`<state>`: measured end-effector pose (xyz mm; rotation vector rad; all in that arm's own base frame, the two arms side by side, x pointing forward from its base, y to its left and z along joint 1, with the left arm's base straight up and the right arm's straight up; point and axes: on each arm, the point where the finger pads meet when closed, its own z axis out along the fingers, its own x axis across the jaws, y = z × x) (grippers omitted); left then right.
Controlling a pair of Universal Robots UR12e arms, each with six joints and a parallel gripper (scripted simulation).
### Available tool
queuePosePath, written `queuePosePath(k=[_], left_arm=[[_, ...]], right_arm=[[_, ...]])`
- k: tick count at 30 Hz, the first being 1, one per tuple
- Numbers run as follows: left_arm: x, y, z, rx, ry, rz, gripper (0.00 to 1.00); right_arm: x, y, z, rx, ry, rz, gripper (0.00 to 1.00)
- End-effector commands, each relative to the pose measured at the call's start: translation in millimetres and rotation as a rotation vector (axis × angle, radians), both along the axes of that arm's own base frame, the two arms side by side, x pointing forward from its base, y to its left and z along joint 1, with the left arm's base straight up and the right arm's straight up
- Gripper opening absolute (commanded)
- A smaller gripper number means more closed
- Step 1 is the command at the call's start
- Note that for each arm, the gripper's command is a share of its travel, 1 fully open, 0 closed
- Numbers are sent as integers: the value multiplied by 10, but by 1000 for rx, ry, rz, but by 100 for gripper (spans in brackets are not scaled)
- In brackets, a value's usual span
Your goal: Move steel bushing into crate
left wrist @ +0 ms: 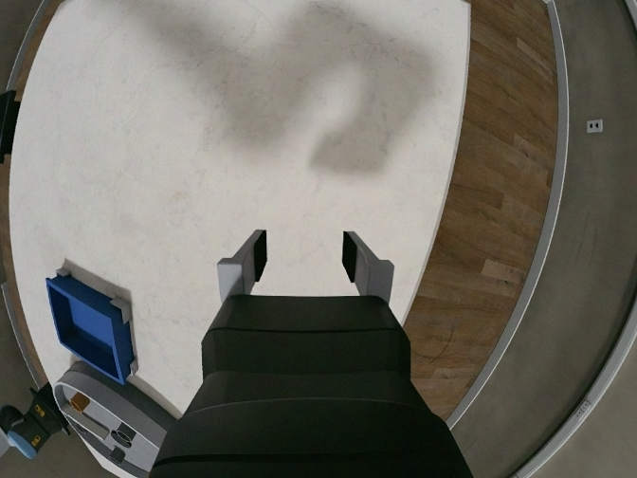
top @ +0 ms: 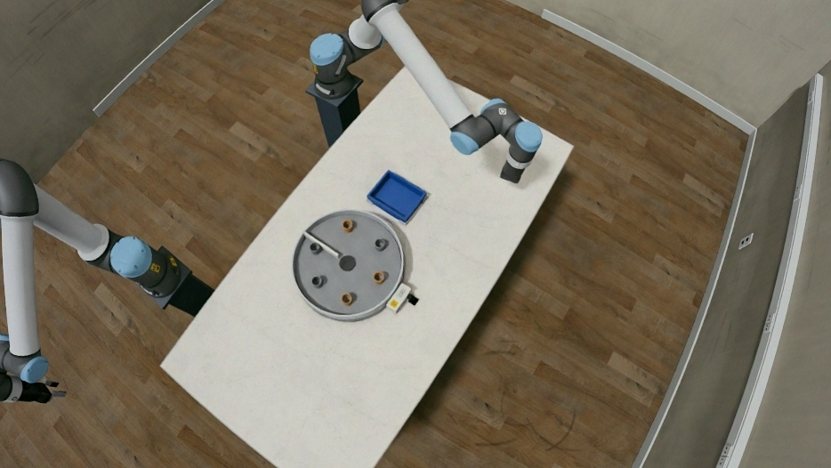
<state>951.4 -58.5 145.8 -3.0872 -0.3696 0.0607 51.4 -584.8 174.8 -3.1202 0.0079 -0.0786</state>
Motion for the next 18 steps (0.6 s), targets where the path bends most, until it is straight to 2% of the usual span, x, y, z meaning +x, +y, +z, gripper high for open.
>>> queuePosePath(k=[1,12,18], left_arm=[[6,-2,15,0,-2,0,100],[-7,-70,23,0,-3,-2,100],[-91,-459,62,0,-4,-12,100]], right_arm=[[-390,-190,21,-21,50,25,100],[-394,-191,22,-21,50,25,100],[-394,-191,22,-21,50,25,100]])
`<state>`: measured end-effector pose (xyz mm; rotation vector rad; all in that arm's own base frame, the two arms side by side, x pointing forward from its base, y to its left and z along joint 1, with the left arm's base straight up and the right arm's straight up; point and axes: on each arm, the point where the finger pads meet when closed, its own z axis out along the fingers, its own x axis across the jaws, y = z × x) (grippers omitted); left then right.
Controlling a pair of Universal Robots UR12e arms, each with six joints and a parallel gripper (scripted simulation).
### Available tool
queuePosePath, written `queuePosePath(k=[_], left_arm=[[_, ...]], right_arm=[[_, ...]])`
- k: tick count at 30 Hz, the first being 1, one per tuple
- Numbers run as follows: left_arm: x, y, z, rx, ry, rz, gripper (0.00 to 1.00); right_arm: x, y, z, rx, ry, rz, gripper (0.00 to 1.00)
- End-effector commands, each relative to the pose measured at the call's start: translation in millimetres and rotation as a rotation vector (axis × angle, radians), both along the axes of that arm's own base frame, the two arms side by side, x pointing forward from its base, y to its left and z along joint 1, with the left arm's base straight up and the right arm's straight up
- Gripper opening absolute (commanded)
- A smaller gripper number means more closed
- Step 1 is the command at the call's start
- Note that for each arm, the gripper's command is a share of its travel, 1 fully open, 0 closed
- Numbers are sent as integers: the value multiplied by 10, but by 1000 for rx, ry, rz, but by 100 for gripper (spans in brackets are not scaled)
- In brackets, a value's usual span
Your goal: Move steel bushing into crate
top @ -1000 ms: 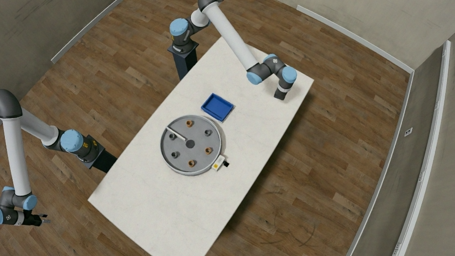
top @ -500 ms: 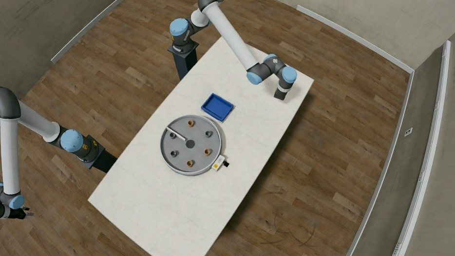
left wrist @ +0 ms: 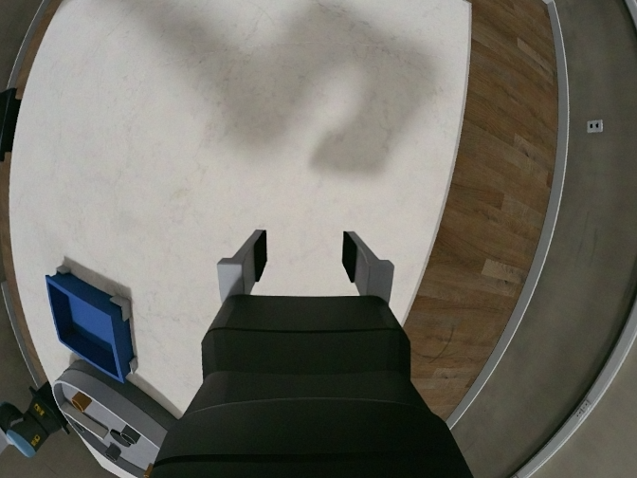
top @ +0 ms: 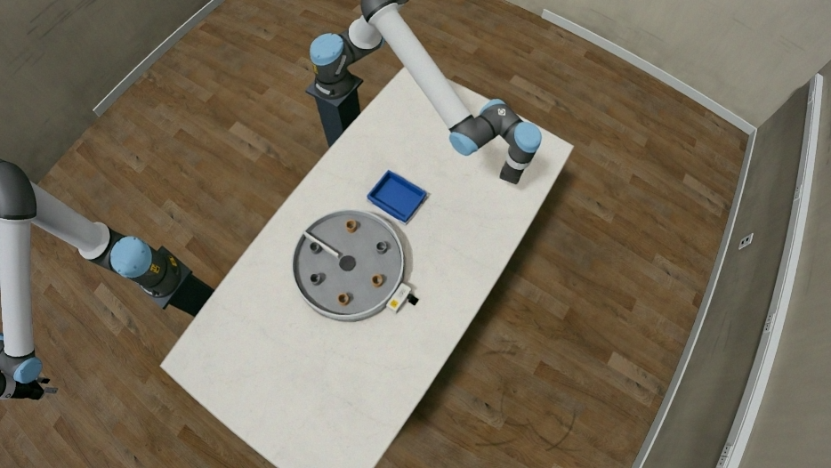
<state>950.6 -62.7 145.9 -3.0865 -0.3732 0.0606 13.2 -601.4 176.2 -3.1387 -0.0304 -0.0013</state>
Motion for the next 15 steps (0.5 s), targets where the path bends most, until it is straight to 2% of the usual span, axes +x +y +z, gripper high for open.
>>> queuePosePath(k=[1,4,6,8,15], left_arm=[[-107,-531,72,-1,-5,-18,100],[-148,-708,91,-1,-6,-22,100],[-148,-708,91,-1,-6,-22,100],[-225,-1007,122,-1,-8,-30,100],[-383,-1523,177,-2,-12,-44,100]], right_arm=[[-12,-25,9,-3,1,1,100],[-12,-25,9,-3,1,1,100],[-12,-25,9,-3,1,1,100],[-12,-25,9,-3,1,1,100],[-12,-25,9,-3,1,1,100]])
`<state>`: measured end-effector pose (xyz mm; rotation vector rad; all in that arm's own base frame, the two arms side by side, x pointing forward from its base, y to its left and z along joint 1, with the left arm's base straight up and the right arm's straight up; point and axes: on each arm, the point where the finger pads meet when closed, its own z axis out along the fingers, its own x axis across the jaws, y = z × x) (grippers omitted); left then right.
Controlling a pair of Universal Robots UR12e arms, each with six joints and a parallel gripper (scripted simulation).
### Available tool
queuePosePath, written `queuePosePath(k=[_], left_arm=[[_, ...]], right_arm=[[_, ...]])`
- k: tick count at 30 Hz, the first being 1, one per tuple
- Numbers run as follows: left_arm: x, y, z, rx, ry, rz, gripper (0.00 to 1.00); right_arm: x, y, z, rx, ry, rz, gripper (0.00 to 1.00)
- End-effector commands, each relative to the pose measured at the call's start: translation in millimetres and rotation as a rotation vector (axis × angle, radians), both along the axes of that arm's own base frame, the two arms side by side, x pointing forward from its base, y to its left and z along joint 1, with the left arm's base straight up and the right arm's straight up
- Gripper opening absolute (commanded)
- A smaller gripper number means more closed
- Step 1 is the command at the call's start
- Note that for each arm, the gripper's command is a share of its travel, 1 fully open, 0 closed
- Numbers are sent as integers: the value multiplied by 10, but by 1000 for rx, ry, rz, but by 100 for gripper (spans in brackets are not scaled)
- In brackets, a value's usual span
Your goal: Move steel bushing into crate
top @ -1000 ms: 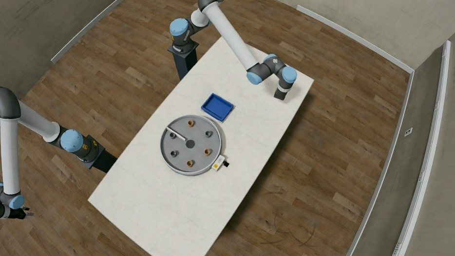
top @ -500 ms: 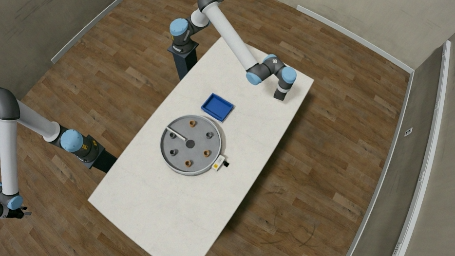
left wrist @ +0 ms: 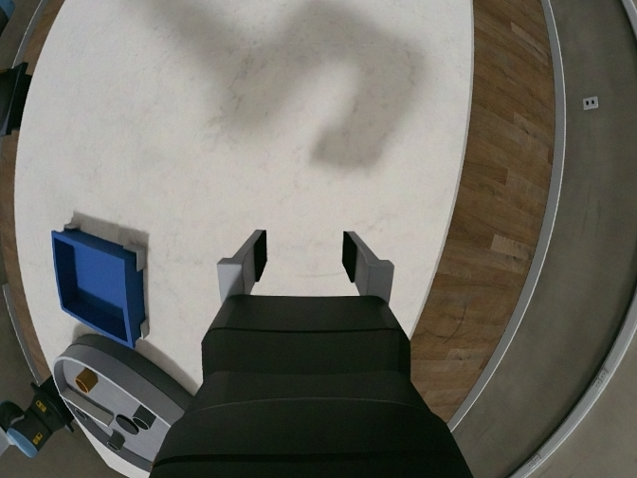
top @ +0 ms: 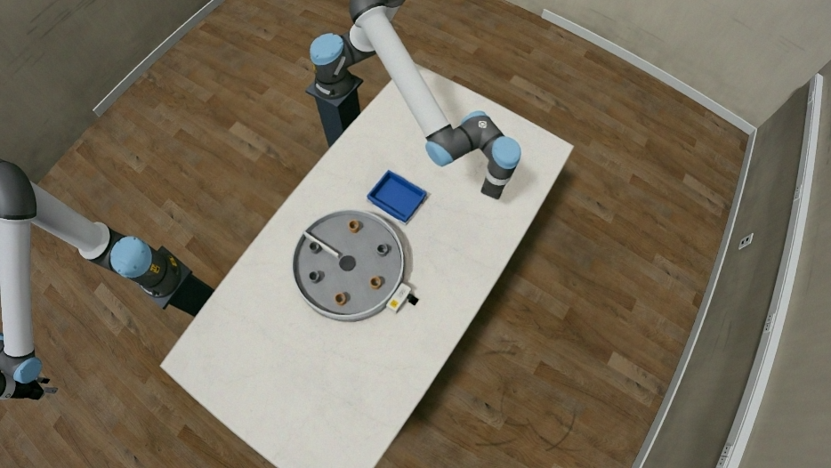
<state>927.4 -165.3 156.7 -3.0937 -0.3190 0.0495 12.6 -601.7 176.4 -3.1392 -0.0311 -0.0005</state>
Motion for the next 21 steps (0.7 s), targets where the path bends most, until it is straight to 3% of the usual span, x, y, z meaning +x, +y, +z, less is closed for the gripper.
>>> queuePosePath(k=[1,6,8,9,21], left_arm=[[-176,-571,77,-1,-5,-11,100],[-315,-944,117,-2,-8,-21,100],[-315,-944,117,-2,-8,-21,100],[-405,-1163,141,-2,-9,-27,100],[-804,-1984,232,-5,-15,-50,100]], right_arm=[[-6,-22,6,-2,0,0,100],[-6,-22,6,-2,0,0,100],[-6,-22,6,-2,0,0,100],[-6,-22,6,-2,0,0,100],[-6,-22,6,-2,0,0,100]])
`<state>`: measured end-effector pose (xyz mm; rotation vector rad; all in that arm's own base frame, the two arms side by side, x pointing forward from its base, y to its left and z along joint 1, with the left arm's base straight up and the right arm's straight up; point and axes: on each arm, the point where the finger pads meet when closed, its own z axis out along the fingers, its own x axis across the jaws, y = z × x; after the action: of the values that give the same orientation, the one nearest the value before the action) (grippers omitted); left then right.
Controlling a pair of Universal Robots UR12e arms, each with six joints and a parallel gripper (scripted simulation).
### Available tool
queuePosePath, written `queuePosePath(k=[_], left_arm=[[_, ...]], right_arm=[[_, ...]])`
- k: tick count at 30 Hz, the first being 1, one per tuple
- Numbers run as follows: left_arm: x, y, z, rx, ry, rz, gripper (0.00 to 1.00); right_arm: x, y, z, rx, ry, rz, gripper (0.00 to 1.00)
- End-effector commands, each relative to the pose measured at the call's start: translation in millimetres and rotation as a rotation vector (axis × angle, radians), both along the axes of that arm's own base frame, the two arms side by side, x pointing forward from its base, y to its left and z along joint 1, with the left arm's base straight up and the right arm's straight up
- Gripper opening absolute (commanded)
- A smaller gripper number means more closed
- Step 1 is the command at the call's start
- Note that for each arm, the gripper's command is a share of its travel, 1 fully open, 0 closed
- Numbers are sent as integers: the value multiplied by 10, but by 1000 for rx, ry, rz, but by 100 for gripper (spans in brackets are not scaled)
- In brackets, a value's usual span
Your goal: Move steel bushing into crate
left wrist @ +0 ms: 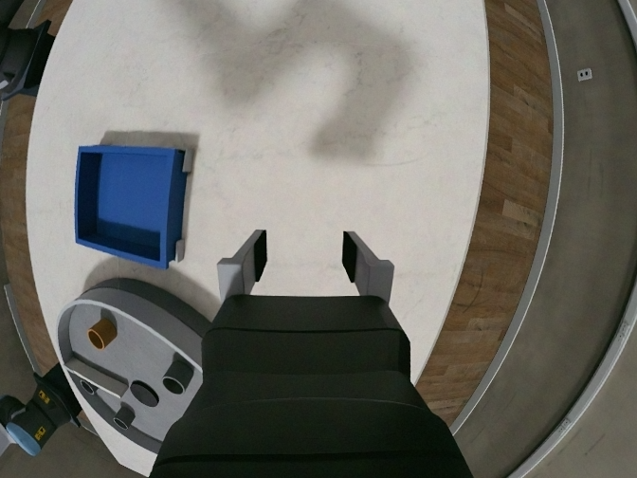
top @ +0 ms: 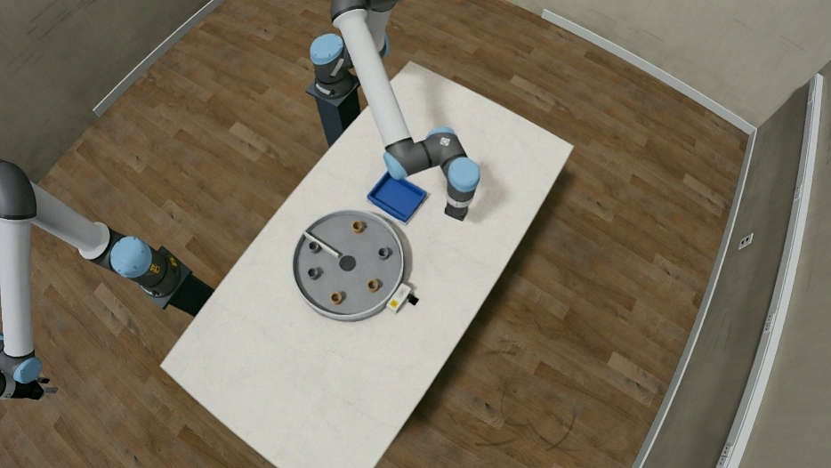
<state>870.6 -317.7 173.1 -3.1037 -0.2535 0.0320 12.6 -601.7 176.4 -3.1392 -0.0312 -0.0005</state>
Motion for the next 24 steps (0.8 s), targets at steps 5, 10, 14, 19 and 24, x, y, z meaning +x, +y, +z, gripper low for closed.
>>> queuePosePath(k=[5,10,14,19,24], left_arm=[[-435,-805,107,-3,-6,-18,100],[-628,-1107,142,-5,-8,-27,100],[-802,-1361,172,-6,-9,-35,100],[-1044,-1685,211,-8,-11,-46,100],[-1288,-1983,248,-9,-13,-56,100]], right_arm=[[-6,-22,6,-2,0,0,100],[-6,-22,6,-2,0,0,100],[-6,-22,6,-2,0,0,100],[-6,-22,6,-2,0,0,100],[-6,-22,6,-2,0,0,100]])
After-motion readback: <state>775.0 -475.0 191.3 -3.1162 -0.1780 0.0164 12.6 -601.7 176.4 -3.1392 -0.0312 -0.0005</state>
